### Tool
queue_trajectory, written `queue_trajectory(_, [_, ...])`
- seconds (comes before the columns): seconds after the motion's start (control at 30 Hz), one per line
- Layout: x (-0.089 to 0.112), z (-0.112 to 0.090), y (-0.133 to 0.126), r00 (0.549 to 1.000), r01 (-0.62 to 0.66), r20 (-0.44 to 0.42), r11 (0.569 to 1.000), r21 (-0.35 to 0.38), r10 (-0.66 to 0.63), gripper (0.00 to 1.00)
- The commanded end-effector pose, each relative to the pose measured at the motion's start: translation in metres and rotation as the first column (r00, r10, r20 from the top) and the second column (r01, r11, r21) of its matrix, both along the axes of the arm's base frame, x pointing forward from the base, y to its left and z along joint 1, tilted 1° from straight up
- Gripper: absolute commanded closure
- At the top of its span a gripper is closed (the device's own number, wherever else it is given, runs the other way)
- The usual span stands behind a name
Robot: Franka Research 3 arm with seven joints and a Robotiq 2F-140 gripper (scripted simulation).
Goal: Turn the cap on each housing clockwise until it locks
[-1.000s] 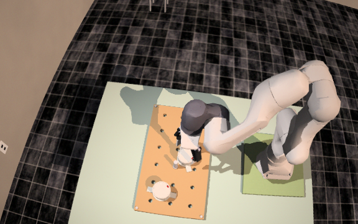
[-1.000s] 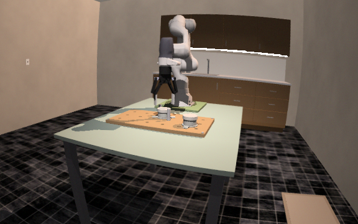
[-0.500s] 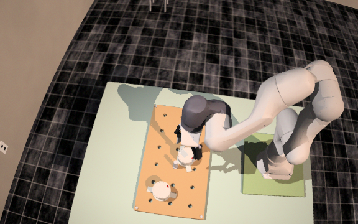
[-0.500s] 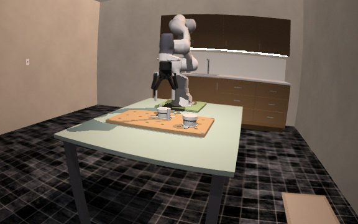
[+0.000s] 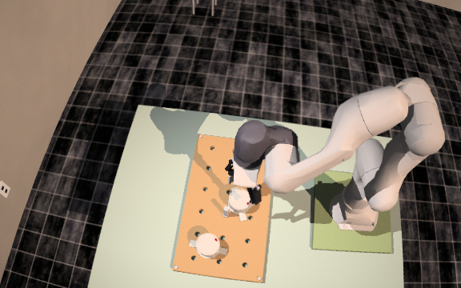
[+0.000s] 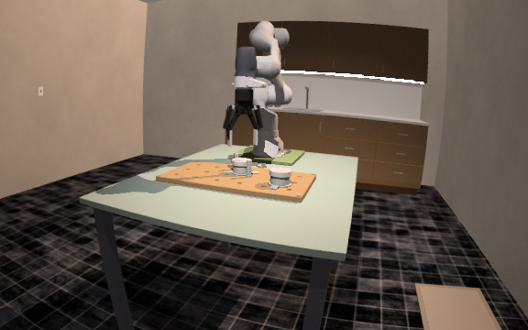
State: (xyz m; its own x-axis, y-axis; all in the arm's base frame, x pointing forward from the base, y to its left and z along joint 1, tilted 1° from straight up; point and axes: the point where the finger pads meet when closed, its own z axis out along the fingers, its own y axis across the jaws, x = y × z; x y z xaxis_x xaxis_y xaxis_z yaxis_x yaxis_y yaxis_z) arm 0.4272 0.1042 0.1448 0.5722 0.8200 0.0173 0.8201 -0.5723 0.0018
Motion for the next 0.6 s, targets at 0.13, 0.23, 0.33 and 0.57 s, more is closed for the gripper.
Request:
queue_trajectory(0.13, [-0.0009, 0.0014, -0.001, 1.0, -0.002, -0.003, 1.0, -0.004, 0.002, 0.22])
queue_trajectory(0.23, [-0.0001, 0.0015, -0.0012, 0.984, -0.179, -0.001, 0.984, -0.006, 0.179, 0.22])
queue_trajectory(0.33, [0.0011, 0.0014, -0.0016, 0.935, -0.354, 0.0, 0.935, -0.009, 0.354, 0.22])
queue_trajectory(0.57, [0.0013, 0.0014, -0.0017, 0.896, -0.444, 0.0, 0.896, -0.009, 0.444, 0.22])
